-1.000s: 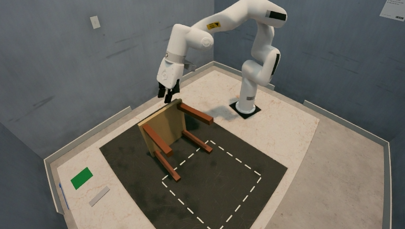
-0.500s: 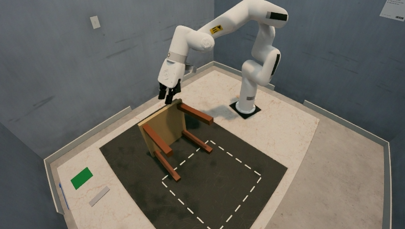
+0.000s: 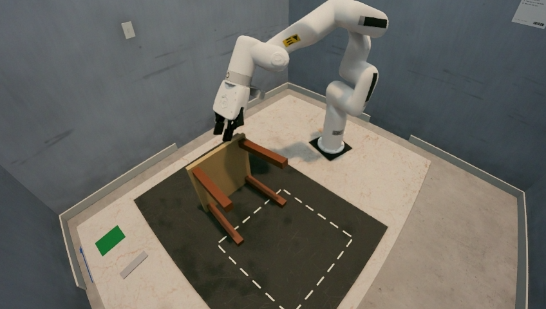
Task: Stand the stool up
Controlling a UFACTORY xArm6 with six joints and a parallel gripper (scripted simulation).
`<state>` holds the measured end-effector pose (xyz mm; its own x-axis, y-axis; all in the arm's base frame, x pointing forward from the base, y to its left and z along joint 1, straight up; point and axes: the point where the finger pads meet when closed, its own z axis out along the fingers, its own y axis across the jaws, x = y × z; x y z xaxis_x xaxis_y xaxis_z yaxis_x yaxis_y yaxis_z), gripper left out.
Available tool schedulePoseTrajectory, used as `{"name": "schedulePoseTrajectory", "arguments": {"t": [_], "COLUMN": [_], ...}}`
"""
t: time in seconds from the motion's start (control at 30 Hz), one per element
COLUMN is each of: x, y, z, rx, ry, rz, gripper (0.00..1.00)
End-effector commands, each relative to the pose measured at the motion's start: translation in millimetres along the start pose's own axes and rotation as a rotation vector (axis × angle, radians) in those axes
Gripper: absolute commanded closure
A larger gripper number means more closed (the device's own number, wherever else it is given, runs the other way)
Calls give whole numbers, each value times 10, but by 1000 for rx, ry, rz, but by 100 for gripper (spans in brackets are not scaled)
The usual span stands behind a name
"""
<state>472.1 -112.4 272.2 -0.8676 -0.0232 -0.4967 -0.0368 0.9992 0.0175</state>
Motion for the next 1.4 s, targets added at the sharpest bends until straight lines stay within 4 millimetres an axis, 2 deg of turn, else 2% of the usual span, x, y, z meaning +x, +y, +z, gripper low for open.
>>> {"name": "schedulePoseTrajectory", "arguments": {"t": [0.0,0.93,1.37], "x": [-3,27,26], "y": [-4,-7,-7], "z": [12,106,410], "rx": [1,1,1], "ry": [-4,-4,-4], "rz": [-1,-1,-1], "gripper": [55,55,55]}}
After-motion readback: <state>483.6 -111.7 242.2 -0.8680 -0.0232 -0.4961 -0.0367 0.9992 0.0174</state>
